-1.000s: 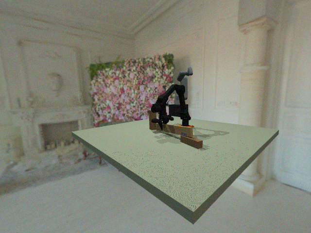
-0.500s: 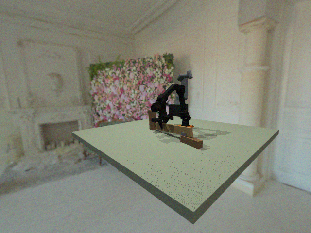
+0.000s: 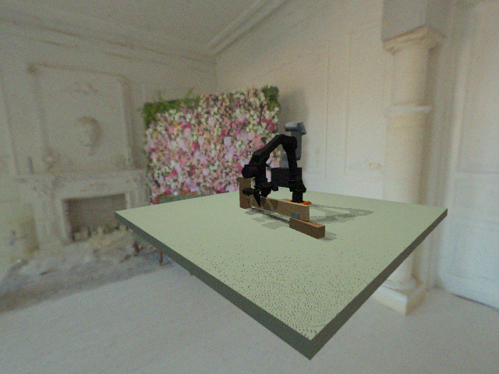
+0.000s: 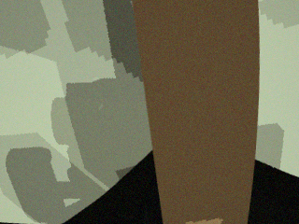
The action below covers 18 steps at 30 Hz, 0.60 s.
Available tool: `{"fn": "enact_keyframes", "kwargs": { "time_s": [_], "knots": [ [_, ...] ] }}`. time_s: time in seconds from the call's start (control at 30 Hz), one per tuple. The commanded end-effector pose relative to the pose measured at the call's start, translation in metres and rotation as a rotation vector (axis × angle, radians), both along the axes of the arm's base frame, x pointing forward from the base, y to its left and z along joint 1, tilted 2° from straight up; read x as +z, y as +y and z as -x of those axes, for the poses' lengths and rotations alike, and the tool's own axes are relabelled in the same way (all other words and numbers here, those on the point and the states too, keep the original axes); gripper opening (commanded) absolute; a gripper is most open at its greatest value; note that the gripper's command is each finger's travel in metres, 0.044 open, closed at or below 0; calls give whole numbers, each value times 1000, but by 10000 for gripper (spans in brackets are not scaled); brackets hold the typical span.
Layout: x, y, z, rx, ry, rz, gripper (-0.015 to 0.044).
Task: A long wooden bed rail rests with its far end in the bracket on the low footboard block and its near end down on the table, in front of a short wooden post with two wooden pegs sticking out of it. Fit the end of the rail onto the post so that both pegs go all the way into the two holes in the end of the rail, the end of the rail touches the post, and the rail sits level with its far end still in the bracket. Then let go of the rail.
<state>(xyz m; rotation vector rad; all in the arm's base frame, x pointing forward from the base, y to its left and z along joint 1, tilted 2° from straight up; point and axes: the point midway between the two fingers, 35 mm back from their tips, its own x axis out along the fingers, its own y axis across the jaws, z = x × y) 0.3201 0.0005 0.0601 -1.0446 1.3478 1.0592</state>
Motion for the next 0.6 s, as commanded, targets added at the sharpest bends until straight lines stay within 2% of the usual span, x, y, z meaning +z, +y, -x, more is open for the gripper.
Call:
{"fn": "enact_keyframes", "kwargs": {
  "time_s": [0.0,0.57],
  "knots": [
    [9,1,-4,2,-24,-10,0],
    [17,1,-4,2,-24,-10,0]
  ]
}}
